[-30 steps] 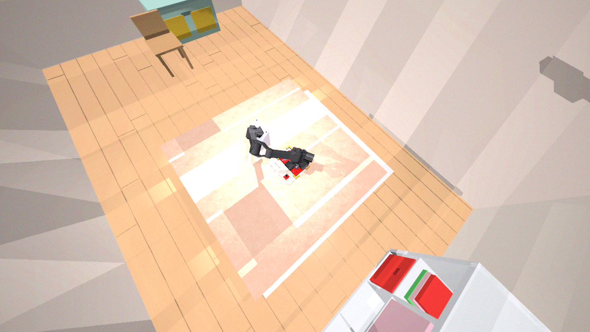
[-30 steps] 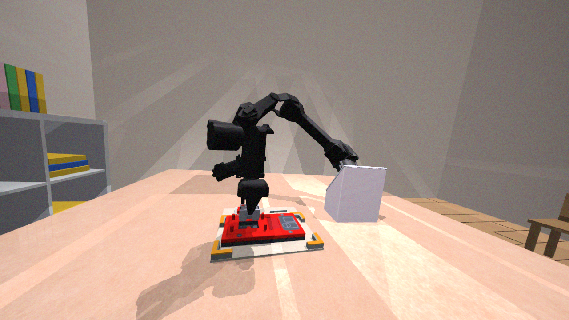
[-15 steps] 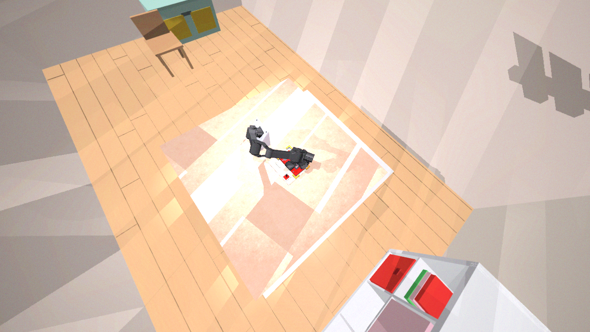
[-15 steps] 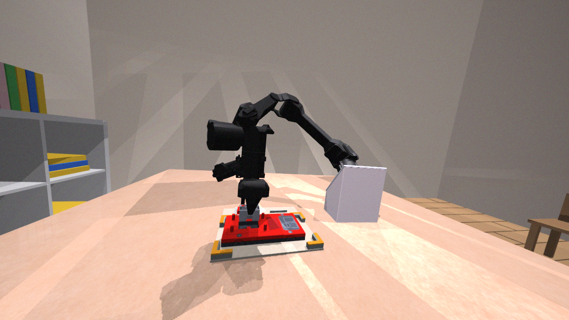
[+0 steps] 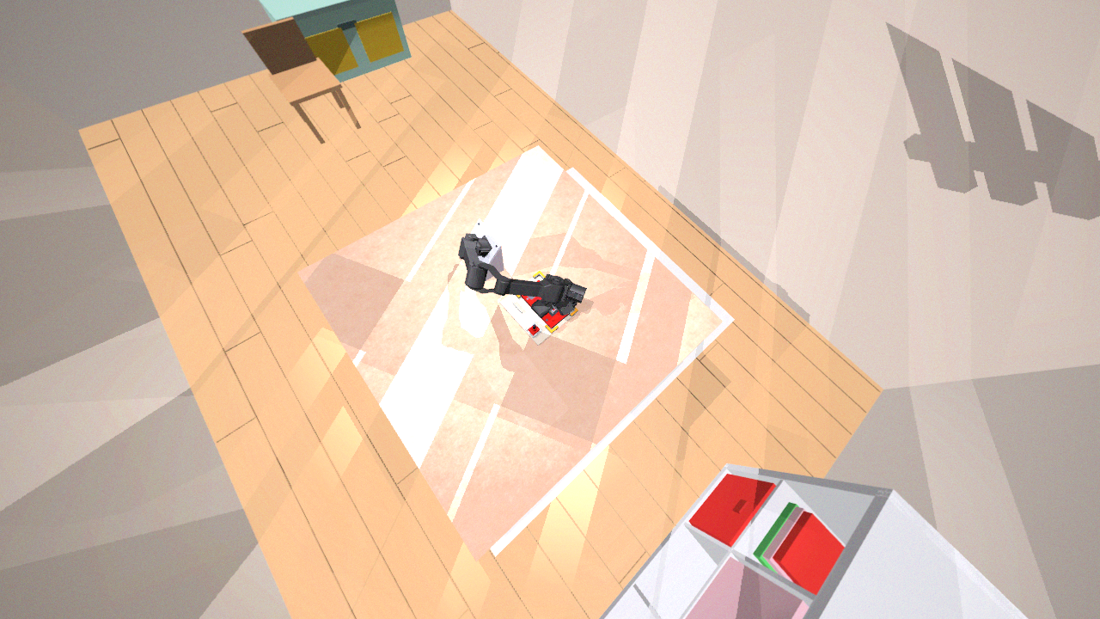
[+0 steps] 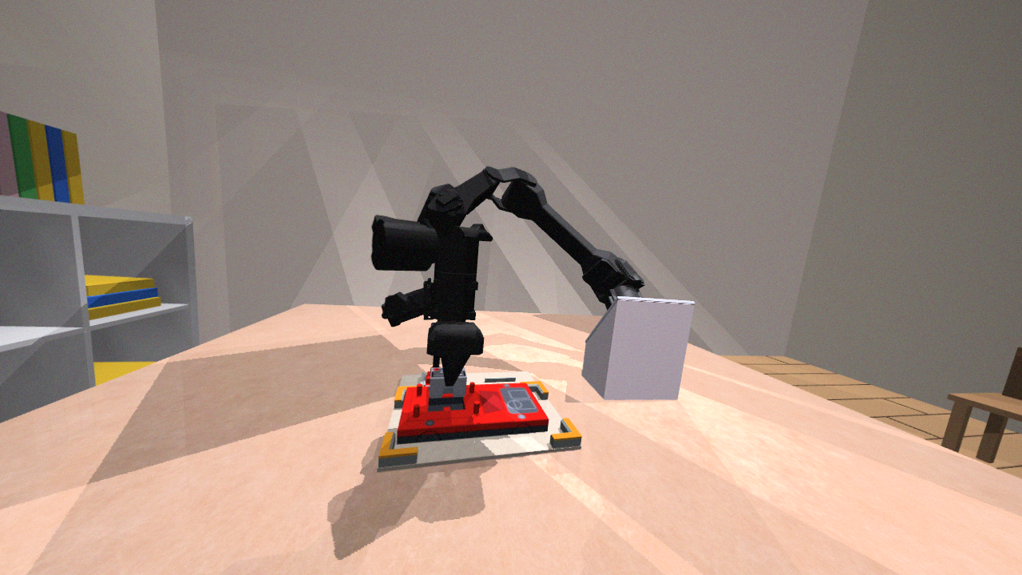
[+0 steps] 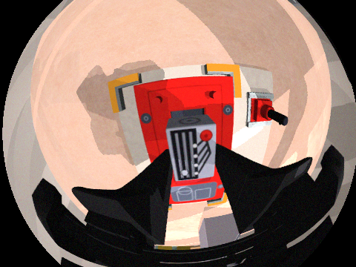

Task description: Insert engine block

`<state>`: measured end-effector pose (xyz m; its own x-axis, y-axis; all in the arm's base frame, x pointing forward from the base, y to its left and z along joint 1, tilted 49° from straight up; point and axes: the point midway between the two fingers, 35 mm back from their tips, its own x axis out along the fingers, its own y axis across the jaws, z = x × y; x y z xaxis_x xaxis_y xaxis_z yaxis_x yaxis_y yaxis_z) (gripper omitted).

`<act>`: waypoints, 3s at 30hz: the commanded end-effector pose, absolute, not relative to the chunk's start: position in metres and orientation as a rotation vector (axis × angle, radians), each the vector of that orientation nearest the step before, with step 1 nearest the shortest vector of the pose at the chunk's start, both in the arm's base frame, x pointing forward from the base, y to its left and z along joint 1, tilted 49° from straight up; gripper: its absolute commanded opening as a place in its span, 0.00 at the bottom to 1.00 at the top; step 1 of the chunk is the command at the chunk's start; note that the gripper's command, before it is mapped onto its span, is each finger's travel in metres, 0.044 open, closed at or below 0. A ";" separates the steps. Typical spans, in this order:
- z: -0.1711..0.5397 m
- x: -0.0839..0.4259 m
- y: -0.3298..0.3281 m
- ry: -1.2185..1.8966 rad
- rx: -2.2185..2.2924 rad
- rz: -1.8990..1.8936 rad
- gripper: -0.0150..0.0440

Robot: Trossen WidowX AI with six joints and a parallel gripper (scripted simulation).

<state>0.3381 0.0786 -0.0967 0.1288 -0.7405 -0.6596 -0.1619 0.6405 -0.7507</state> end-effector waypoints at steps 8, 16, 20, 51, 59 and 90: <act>-0.097 0.338 0.079 1.405 -0.809 -0.504 0.52; -0.098 0.339 0.076 1.411 -0.823 -0.492 0.52; -0.099 0.339 0.075 1.411 -0.822 -0.493 0.52; -0.106 0.340 0.067 1.409 -0.820 -0.496 0.52; -0.108 0.341 0.065 1.409 -0.820 -0.496 0.52; -0.111 0.341 0.062 1.413 -0.817 -0.497 1.00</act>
